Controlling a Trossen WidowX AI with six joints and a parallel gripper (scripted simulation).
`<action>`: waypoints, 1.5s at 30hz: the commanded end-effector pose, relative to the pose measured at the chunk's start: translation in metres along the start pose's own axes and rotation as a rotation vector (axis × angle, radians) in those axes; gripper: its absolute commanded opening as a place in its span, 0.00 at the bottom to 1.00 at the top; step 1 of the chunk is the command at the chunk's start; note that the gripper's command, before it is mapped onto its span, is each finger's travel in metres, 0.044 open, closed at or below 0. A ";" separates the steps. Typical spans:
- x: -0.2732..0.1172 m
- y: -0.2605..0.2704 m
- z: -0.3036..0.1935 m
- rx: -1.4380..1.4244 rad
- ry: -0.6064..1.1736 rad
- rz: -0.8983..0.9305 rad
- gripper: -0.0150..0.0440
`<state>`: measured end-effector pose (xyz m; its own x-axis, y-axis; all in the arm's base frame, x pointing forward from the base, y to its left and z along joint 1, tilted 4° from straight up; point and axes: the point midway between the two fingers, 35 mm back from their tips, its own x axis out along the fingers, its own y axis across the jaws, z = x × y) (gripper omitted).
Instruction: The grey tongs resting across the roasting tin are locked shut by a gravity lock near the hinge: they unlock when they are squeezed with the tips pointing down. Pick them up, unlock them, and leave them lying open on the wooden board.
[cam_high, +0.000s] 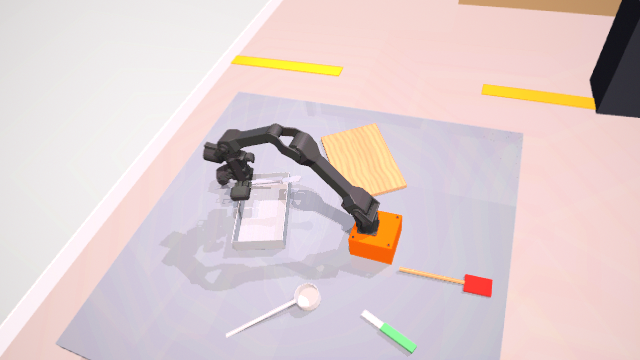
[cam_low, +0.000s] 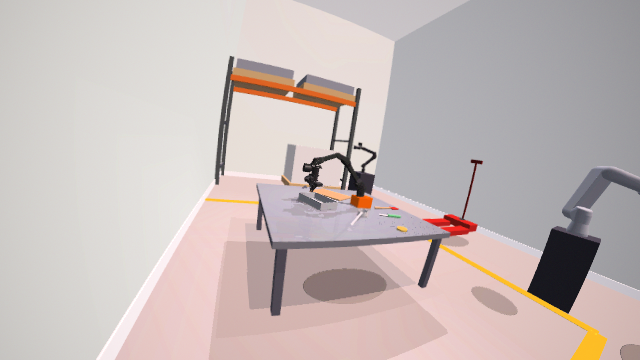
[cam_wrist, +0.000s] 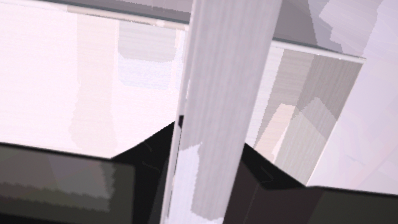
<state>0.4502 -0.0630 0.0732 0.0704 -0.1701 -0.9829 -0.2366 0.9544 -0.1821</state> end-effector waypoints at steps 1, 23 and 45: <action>-0.004 0.000 0.002 -0.001 -0.014 0.092 0.00; -0.005 -0.050 -0.037 0.159 -0.001 0.097 0.00; -0.014 -0.152 -0.165 0.580 0.025 0.081 0.00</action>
<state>0.3424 -0.2321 0.1039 0.0423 -0.0851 -0.9955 0.2665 0.9612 -0.0708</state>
